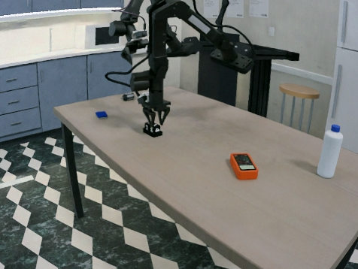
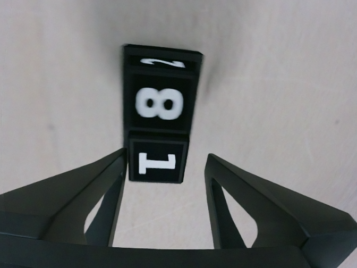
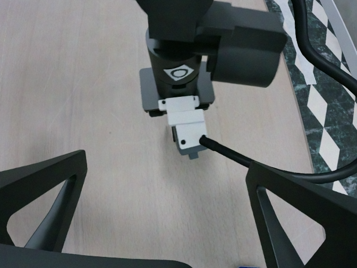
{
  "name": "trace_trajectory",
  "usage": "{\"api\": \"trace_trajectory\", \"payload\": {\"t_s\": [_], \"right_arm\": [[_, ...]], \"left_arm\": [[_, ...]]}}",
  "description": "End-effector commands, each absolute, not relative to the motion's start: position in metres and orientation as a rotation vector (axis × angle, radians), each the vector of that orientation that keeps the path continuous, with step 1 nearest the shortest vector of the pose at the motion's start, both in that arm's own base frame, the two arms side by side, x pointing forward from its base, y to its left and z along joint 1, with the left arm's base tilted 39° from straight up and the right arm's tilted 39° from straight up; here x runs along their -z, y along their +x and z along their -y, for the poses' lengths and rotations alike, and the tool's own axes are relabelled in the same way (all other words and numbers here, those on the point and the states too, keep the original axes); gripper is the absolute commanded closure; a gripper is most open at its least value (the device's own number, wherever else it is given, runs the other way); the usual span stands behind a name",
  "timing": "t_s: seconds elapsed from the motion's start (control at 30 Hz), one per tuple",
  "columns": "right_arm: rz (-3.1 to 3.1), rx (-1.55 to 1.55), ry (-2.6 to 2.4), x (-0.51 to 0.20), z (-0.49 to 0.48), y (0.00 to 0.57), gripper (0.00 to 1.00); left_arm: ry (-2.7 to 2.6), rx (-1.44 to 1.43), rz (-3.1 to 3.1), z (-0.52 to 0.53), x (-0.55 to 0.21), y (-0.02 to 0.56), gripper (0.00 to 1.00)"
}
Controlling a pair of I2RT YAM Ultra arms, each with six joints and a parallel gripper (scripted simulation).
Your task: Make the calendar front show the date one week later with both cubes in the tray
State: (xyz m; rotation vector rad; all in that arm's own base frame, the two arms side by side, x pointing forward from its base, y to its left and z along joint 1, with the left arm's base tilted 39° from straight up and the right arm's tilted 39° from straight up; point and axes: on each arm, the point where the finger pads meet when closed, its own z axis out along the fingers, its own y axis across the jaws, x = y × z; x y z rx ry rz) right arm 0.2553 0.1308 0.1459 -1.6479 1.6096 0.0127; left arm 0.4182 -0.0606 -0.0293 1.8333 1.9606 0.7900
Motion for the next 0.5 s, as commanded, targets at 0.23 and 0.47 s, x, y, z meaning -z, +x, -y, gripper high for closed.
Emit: {"api": "trace_trajectory", "payload": {"t_s": [0.23,0.47], "right_arm": [[-1.565,-0.019,-1.66,-0.151,-0.136,0.249,0.0],[-1.565,-0.019,-1.66,-0.151,-0.136,0.249,0.0]], "left_arm": [[1.808,-0.796,-1.902,0.068,0.02,0.437,0.57],[1.804,-0.797,-1.899,0.068,0.016,0.437,0.74]]}}
